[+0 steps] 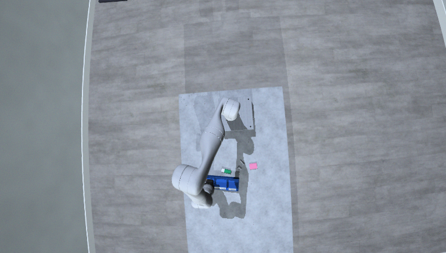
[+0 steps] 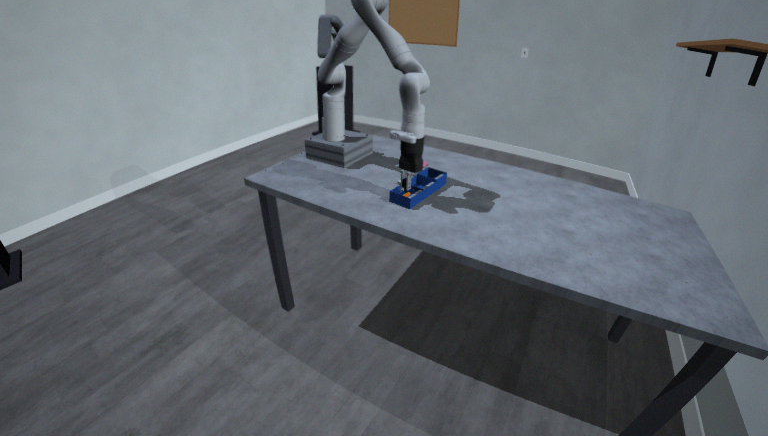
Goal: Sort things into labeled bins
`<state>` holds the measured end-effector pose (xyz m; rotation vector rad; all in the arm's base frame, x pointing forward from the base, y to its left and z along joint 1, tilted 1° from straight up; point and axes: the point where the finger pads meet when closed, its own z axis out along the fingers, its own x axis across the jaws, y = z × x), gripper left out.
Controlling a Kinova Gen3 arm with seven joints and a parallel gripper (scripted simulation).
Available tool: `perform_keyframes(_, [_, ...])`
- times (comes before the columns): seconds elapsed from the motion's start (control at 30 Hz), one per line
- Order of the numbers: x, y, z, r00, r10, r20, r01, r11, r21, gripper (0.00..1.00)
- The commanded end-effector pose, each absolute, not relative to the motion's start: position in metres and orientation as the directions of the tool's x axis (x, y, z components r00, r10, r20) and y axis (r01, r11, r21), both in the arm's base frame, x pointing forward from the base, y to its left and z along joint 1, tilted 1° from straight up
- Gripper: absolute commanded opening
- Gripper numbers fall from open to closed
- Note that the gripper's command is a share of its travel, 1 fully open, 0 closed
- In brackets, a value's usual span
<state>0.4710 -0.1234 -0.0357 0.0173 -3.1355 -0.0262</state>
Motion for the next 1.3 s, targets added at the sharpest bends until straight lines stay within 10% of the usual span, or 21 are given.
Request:
perform_keyframes(0.0, [0.4699,-0.123,-0.0452,-1.0,-0.014,0.009,-0.014,1.0,0.013,0.31])
perform_keyframes(0.53, [0.4683,-0.1226,-0.0466,-1.0,-0.015,0.011,-0.015,1.0,0.018,0.31])
perform_keyframes(0.57, [0.4683,-0.1226,-0.0466,-1.0,-0.015,0.011,-0.015,1.0,0.018,0.6])
perform_keyframes(1.27, [0.4667,-0.1235,-0.0427,-1.0,-0.02,0.015,-0.02,1.0,0.016,0.6])
